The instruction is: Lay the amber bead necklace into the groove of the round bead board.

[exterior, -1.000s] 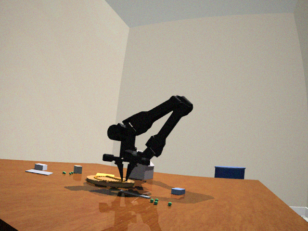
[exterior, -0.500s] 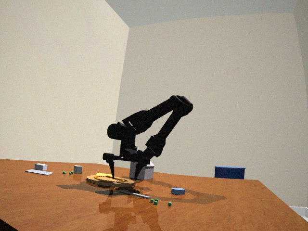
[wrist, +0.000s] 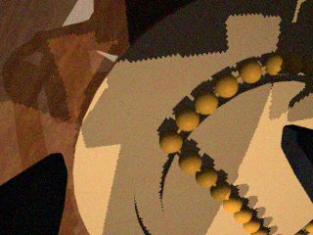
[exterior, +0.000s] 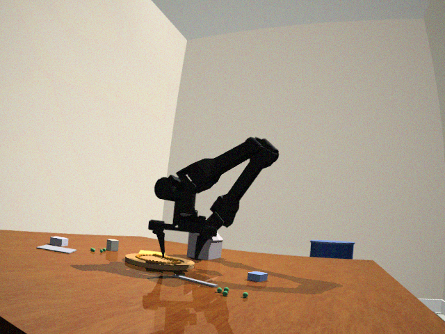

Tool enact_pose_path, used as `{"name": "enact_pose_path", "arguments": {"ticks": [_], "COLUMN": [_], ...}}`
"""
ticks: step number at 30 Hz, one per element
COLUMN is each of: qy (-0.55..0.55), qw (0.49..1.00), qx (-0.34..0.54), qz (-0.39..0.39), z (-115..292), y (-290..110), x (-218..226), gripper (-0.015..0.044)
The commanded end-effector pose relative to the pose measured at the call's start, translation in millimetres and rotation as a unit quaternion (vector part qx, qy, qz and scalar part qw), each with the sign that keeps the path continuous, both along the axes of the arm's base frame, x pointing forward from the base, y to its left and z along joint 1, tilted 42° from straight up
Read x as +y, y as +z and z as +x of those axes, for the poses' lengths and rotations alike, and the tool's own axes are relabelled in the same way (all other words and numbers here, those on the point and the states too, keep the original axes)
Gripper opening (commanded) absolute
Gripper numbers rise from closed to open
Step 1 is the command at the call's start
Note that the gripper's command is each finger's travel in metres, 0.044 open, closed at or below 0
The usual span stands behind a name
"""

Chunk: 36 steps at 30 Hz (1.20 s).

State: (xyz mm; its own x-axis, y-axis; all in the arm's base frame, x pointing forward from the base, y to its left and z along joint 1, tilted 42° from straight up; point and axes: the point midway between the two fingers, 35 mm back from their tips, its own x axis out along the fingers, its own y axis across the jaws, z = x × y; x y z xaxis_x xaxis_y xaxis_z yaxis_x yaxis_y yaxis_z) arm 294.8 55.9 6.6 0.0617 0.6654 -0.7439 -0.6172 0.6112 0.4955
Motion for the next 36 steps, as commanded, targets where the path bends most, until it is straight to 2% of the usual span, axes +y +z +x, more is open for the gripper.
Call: {"name": "enact_pose_path", "arguments": {"ticks": [1,3,6,10,13,36], "qy": [0.001,0.019,0.100,0.213,0.252,0.250], "qw": [1.000,1.000,0.991,0.958,0.941,0.941], "qx": [0.000,-0.017,-0.088,-0.190,-0.225,-0.228], "qz": [0.002,0.000,-0.007,-0.017,-0.020,-0.021], "z": [0,-1,-2,-5,-6,-3], "y": [1,1,6,12,14,4], "x": [0,-2,-11,-24,-28,-18], "gripper": [0.0440,0.0387,0.0309,0.0204,0.0125,0.0120]}}
